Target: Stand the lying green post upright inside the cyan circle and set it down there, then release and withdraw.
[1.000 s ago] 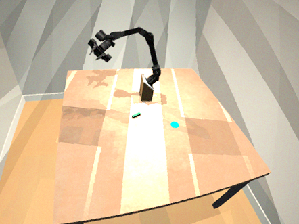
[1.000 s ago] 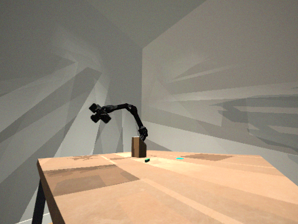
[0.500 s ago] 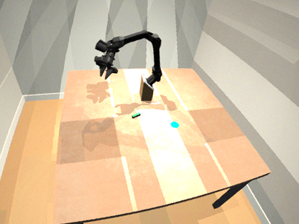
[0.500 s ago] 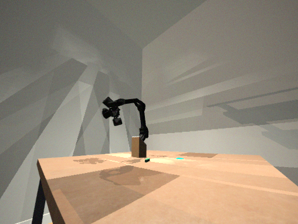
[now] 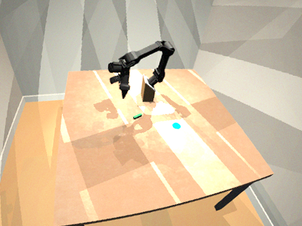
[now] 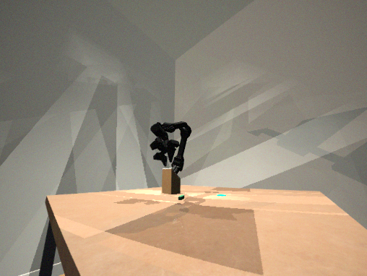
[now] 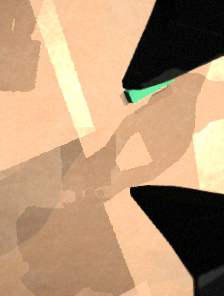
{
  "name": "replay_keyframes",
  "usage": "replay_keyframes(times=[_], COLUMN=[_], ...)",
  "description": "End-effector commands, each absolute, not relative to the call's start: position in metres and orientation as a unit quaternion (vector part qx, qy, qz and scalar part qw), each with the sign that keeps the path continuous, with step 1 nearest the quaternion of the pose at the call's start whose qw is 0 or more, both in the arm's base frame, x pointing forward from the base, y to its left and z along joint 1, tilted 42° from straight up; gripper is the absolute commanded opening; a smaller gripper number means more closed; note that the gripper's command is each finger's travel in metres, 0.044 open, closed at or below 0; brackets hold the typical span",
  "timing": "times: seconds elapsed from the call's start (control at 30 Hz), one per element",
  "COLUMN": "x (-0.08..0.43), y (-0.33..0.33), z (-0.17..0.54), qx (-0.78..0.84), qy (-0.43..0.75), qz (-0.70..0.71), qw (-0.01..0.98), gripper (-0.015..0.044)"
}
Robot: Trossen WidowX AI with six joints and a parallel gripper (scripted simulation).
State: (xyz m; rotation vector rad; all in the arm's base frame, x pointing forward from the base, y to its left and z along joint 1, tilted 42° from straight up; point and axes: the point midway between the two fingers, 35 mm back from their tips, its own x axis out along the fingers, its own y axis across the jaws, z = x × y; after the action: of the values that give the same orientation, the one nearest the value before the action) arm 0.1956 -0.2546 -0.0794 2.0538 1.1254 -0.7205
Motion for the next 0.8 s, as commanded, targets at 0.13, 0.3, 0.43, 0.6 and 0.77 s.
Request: replay_keyframes(times=[0.13,0.3,0.43,0.6,0.77], x=[0.218,0.221,0.221,0.234,0.236], y=[-0.181,-0.150,-0.150,-0.113,-0.071], z=[-0.068,-0.064,-0.064,-0.112,-0.152], qx=[0.668,0.605,0.605,0.605,0.606], qy=[0.585,0.645,0.645,0.644,0.645], qz=[-0.196,-0.150,-0.150,-0.151,-0.147], qw=[0.416,0.442,0.442,0.443,0.441], gripper=[0.0233,0.0233,0.0233,0.0233,0.0233])
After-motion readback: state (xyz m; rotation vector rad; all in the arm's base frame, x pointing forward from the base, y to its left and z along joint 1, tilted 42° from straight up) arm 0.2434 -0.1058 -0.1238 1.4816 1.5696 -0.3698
